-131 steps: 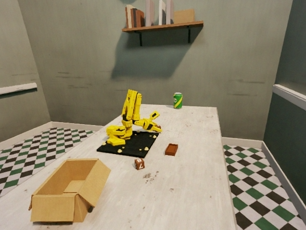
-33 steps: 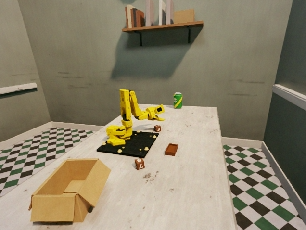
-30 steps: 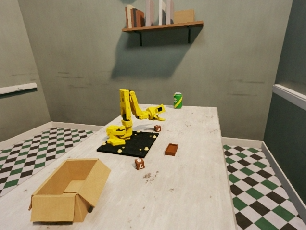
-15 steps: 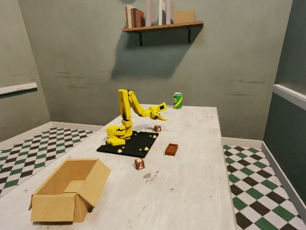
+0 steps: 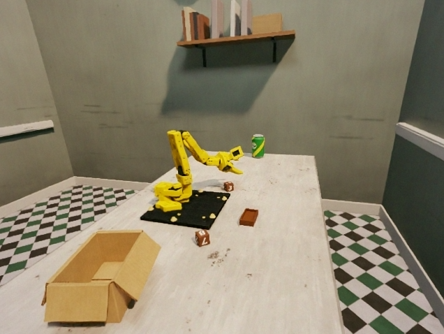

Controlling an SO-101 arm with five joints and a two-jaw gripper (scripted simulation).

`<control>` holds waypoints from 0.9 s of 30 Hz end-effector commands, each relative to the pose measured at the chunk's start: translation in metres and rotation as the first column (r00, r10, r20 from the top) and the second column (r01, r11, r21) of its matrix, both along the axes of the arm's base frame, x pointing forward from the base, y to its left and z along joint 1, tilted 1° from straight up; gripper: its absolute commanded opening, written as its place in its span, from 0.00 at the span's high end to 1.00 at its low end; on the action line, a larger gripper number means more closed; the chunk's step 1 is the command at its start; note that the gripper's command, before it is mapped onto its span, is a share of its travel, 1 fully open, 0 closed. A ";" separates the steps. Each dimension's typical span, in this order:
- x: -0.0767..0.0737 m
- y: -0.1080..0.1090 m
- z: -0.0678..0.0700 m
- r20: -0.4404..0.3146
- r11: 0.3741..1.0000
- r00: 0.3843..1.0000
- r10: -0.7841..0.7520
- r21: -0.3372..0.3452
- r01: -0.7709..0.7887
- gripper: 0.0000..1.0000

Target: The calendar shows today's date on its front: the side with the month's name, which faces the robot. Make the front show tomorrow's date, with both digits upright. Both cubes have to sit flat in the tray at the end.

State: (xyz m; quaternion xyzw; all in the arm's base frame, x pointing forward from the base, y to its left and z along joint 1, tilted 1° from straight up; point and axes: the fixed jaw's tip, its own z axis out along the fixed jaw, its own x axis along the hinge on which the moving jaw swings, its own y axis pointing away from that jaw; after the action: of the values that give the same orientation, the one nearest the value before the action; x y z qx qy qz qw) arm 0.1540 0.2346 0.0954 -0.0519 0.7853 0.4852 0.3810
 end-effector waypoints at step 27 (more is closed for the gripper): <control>-0.013 -0.014 0.019 -0.026 0.921 0.993 0.118 -0.371 -0.119 0.65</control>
State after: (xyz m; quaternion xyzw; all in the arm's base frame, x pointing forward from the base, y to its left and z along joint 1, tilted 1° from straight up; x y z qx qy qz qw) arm 0.1469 0.2257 0.1019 -0.1165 0.8219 0.4115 0.3762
